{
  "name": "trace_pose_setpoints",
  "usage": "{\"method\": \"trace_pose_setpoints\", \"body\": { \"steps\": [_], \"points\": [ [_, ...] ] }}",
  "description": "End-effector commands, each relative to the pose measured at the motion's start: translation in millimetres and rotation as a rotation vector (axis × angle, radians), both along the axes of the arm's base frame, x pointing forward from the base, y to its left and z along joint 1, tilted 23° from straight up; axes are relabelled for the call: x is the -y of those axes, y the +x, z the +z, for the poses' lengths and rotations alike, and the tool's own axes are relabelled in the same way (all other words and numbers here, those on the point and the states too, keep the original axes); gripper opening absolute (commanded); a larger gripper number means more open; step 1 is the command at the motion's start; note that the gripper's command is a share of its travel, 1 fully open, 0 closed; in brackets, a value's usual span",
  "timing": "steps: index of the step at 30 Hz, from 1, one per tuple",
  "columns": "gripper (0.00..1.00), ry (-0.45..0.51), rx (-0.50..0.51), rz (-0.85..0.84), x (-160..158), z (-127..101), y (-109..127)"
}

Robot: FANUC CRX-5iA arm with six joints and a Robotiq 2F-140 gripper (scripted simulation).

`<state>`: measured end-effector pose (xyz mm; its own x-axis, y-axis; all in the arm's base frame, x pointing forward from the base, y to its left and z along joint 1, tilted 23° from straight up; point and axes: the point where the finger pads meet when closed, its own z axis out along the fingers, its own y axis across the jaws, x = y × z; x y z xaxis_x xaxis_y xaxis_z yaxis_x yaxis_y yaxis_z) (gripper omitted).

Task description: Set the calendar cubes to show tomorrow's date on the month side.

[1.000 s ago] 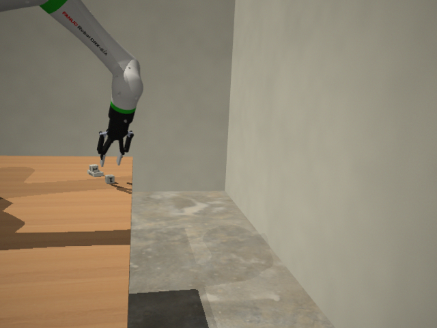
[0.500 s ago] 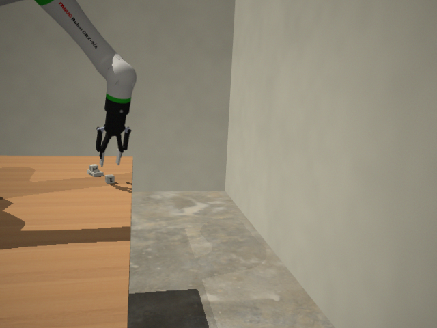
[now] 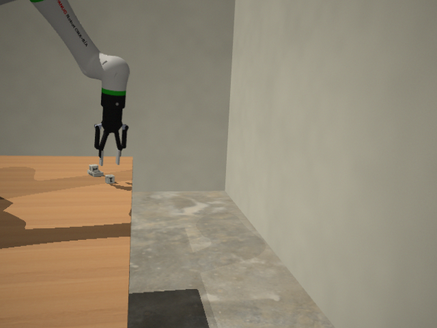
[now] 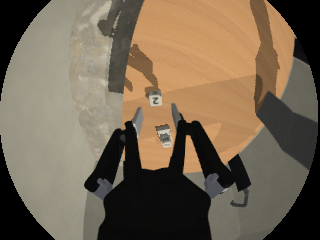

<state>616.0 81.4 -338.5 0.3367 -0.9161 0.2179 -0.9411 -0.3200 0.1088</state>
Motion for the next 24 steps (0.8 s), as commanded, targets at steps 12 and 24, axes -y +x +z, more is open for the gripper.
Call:
{"method": "trace_pose_setpoints", "body": {
  "steps": [12,24],
  "points": [
    [1.00,-0.155,0.070,0.019,-8.4,-0.8,-0.3],
    [1.00,-0.155,0.070,0.019,-8.4,-0.8,-0.3]
  ]
}}
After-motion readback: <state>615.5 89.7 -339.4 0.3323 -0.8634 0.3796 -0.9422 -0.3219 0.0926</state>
